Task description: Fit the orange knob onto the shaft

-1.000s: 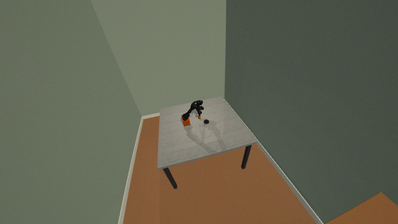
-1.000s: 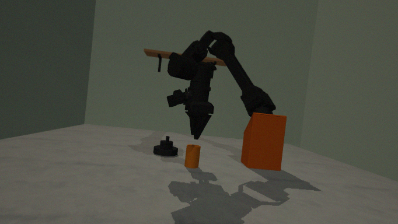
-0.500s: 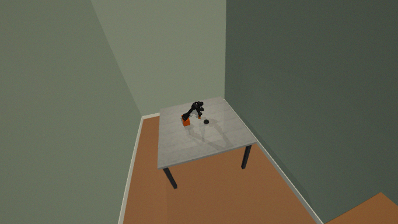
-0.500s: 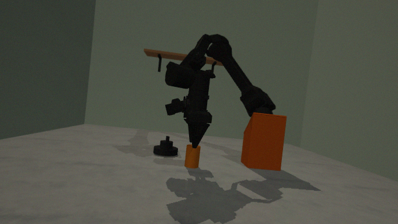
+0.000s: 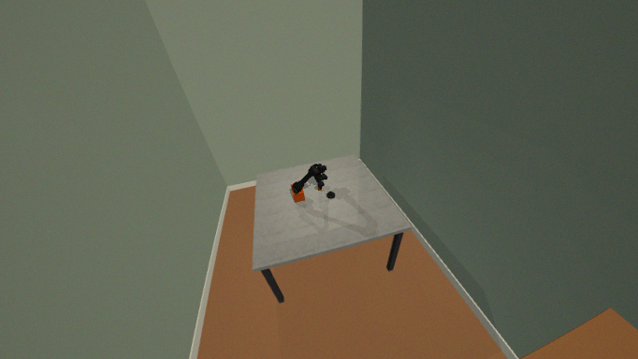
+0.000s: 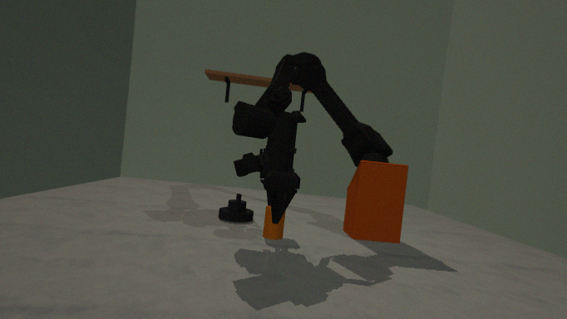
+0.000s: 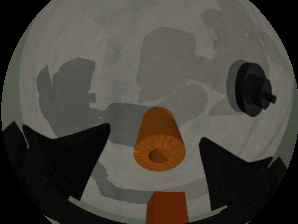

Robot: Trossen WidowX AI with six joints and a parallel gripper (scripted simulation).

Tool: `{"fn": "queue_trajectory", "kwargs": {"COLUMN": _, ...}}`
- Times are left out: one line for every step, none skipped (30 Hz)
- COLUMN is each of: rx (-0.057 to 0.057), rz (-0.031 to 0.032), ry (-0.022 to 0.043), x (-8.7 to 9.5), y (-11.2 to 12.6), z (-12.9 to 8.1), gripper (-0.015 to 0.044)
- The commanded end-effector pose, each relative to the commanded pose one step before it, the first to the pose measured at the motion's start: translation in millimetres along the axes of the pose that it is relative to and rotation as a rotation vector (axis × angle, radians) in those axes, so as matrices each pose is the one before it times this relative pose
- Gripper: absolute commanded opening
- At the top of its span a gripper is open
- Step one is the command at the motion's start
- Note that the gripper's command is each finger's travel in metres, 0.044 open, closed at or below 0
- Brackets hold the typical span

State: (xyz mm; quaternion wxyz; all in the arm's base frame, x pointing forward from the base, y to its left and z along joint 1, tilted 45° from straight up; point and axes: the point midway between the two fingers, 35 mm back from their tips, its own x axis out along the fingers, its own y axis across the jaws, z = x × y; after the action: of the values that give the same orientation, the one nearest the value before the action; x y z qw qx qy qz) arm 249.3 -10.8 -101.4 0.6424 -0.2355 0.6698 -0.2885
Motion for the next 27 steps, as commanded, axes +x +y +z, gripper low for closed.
{"fn": "queue_trajectory", "kwargs": {"rx": -0.0067, "rz": -0.00597, "ry": 0.00223, "x": 6.72, "y": -1.07, "z": -2.41, "gripper": 0.0440}}
{"fn": "queue_trajectory", "kwargs": {"rx": 0.0002, "rz": -0.00028, "ry": -0.00007, "x": 1.62, "y": -0.07, "z": -0.06, "gripper": 0.0440}}
{"fn": "queue_trajectory", "kwargs": {"rx": 0.0002, "rz": -0.00029, "ry": -0.00007, "x": 1.62, "y": -0.08, "z": -0.07, "gripper": 0.0440}}
{"fn": "queue_trajectory", "kwargs": {"rx": 0.0002, "rz": -0.00030, "ry": -0.00006, "x": 1.62, "y": -0.08, "z": -0.08, "gripper": 0.0440}}
{"fn": "queue_trajectory", "kwargs": {"rx": 0.0002, "rz": -0.00032, "ry": -0.00006, "x": 1.62, "y": -0.09, "z": -0.09, "gripper": 0.0440}}
{"fn": "queue_trajectory", "kwargs": {"rx": 0.0002, "rz": -0.00033, "ry": -0.00005, "x": 1.61, "y": -0.09, "z": -0.10, "gripper": 0.0440}}
{"fn": "queue_trajectory", "kwargs": {"rx": 0.0002, "rz": -0.00035, "ry": -0.00005, "x": 1.61, "y": -0.10, "z": -0.11, "gripper": 0.0440}}
{"fn": "queue_trajectory", "kwargs": {"rx": 0.0002, "rz": -0.00036, "ry": -0.00004, "x": 1.60, "y": -0.10, "z": -0.12, "gripper": 0.0440}}
{"fn": "queue_trajectory", "kwargs": {"rx": 0.0002, "rz": -0.00037, "ry": -0.00003, "x": 1.60, "y": -0.11, "z": -0.13, "gripper": 0.0440}}
{"fn": "queue_trajectory", "kwargs": {"rx": 0.0002, "rz": -0.00039, "ry": -0.00003, "x": 1.59, "y": -0.11, "z": -0.14, "gripper": 0.0440}}
{"fn": "queue_trajectory", "kwargs": {"rx": 0.0002, "rz": -0.00040, "ry": -0.00002, "x": 1.59, "y": -0.12, "z": -0.15, "gripper": 0.0440}}
{"fn": "queue_trajectory", "kwargs": {"rx": 0.0002, "rz": -0.00041, "ry": -0.00002, "x": 1.58, "y": -0.12, "z": -0.16, "gripper": 0.0440}}
{"fn": "queue_trajectory", "kwargs": {"rx": 0.0002, "rz": -0.00043, "ry": -0.00001, "x": 1.58, "y": -0.13, "z": -0.18, "gripper": 0.0440}}
{"fn": "queue_trajectory", "kwargs": {"rx": 0.0002, "rz": -0.00044, "ry": 0.00000, "x": 1.58, "y": -0.13, "z": -0.19, "gripper": 0.0440}}
{"fn": "queue_trajectory", "kwargs": {"rx": 0.0002, "rz": -0.00036, "ry": 0.00000, "x": 1.25, "y": -0.11, "z": -0.15, "gripper": 0.0440}}
{"fn": "queue_trajectory", "kwargs": {"rx": 0.0001, "rz": -0.00022, "ry": 0.00000, "x": 0.75, "y": -0.07, "z": -0.10, "gripper": 0.0440}}
{"fn": "queue_trajectory", "kwargs": {"rx": 0.0000, "rz": -0.00007, "ry": 0.00000, "x": 0.25, "y": -0.02, "z": -0.03, "gripper": 0.0440}}
{"fn": "queue_trajectory", "kwargs": {"rx": 0.0000, "rz": 0.00000, "ry": 0.00000, "x": 0.00, "y": 0.00, "z": 0.00, "gripper": 0.0414}}
{"fn": "queue_trajectory", "kwargs": {"rx": 0.0000, "rz": 0.00000, "ry": 0.00000, "x": 0.00, "y": 0.00, "z": 0.00, "gripper": 0.0387}}
{"fn": "queue_trajectory", "kwargs": {"rx": 0.0000, "rz": 0.00000, "ry": 0.00000, "x": 0.00, "y": 0.00, "z": 0.00, "gripper": 0.0361}}
{"fn": "queue_trajectory", "kwargs": {"rx": 0.0000, "rz": 0.00000, "ry": 0.00000, "x": 0.00, "y": 0.00, "z": 0.00, "gripper": 0.0335}}
{"fn": "queue_trajectory", "kwargs": {"rx": 0.0000, "rz": 0.00000, "ry": 0.00000, "x": 0.00, "y": 0.00, "z": 0.00, "gripper": 0.0309}}
{"fn": "queue_trajectory", "kwargs": {"rx": 0.0000, "rz": 0.00000, "ry": 0.00000, "x": 0.00, "y": 0.00, "z": 0.00, "gripper": 0.0282}}
{"fn": "queue_trajectory", "kwargs": {"rx": 0.0000, "rz": 0.00000, "ry": 0.00000, "x": 0.00, "y": 0.00, "z": 0.00, "gripper": 0.0256}}
{"fn": "queue_trajectory", "kwargs": {"rx": 0.0000, "rz": 0.00000, "ry": 0.00000, "x": 0.00, "y": 0.00, "z": 0.00, "gripper": 0.0230}}
{"fn": "queue_trajectory", "kwargs": {"rx": 0.0000, "rz": 0.00000, "ry": 0.00000, "x": 0.00, "y": 0.00, "z": 0.00, "gripper": 0.0204}}
{"fn": "queue_trajectory", "kwargs": {"rx": 0.0000, "rz": 0.00000, "ry": 0.00000, "x": 0.00, "y": 0.00, "z": 0.00, "gripper": 0.0177}}
